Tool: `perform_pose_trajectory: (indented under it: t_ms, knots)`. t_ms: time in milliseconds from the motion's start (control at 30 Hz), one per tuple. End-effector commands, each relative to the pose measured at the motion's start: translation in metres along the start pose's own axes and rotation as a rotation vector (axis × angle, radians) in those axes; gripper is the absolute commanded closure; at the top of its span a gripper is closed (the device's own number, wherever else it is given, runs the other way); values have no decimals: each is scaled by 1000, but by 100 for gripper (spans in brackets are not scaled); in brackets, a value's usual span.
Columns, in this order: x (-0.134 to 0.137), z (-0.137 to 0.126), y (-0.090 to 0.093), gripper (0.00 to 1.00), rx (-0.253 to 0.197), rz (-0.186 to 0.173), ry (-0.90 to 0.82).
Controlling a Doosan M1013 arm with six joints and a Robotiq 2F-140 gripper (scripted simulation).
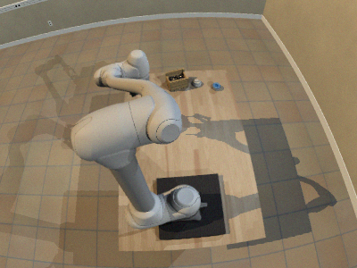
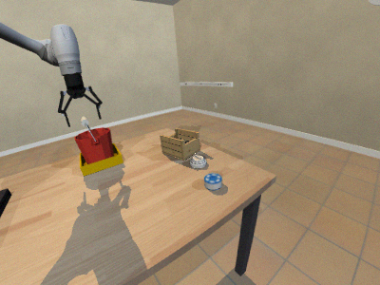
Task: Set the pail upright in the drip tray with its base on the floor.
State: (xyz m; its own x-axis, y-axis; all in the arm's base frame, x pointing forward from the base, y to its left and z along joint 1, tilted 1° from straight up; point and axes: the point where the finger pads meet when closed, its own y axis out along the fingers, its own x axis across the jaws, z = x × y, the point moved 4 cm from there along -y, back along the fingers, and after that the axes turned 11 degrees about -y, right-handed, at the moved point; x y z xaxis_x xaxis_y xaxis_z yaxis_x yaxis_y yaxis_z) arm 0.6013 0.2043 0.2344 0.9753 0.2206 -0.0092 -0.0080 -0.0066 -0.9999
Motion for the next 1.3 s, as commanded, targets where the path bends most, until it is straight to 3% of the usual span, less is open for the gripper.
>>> perform_pose_trajectory:
  t_ms: [0, 867, 1267]
  knots:
    - [0, 4, 1, 0, 5, -1, 2]
    - [0, 4, -3, 0, 5, 0, 2]
    - [0, 4, -21, 0, 5, -3, 2]
